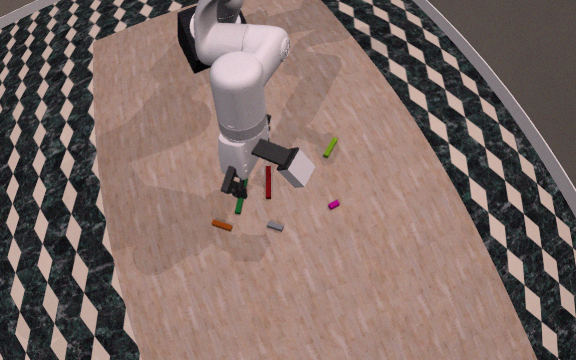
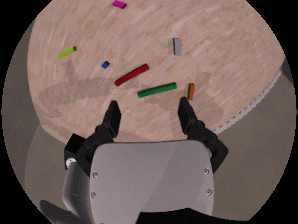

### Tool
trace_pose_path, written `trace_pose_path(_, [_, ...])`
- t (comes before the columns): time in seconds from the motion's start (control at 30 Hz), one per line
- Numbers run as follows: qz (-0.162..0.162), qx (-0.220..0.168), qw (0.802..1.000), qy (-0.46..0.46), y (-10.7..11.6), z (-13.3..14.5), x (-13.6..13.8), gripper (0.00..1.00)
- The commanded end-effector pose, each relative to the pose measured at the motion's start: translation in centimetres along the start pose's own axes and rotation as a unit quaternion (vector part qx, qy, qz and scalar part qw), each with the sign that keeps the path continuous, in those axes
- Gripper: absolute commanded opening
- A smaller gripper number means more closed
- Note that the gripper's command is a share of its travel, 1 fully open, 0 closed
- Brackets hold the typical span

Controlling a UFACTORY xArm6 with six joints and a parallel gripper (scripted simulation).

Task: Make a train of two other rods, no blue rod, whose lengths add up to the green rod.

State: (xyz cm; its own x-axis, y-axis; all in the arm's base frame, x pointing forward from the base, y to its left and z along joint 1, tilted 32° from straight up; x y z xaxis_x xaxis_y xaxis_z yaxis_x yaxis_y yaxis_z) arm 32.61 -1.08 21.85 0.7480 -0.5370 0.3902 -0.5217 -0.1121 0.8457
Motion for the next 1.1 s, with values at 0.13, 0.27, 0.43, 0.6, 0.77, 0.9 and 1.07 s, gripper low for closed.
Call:
trace_pose_path(0.13, [0.001, 0.001, 1.0, 0.0, 0.05, -0.05, 0.07, 1.0])
trace_pose_path(0.27, [0.001, 0.001, 1.0, -0.003, 0.05, -0.04, 0.08, 1.0])
trace_pose_path(0.43, [0.001, 0.001, 0.999, -0.035, 0.04, 0.05, 0.15, 1.0])
trace_pose_path(0.6, [0.001, 0.0, 0.992, -0.126, 0.01, 0.31, 0.36, 1.0])
trace_pose_path(0.77, [0.001, 0.0, 0.979, -0.204, -0.01, 0.54, 0.54, 1.0])
trace_pose_path(0.9, [0.0, 0.0, 0.966, -0.257, -0.03, 0.7, 0.66, 1.0])
trace_pose_path(1.07, [0.0, 0.0, 0.945, -0.327, -0.05, 0.91, 0.83, 1.0])
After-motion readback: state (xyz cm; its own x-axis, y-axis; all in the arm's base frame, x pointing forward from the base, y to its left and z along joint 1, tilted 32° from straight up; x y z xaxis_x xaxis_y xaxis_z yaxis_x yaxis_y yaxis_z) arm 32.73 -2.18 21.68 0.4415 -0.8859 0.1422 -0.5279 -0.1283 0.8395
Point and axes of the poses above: the point where the finger pads meet when closed, its own y axis back along the fingers, its own x axis across the jaws, z = x × y, the point moved 8 cm from there along y, back along the fingers, and after that the axes turned 8 degrees about y, right-handed, at the moved point
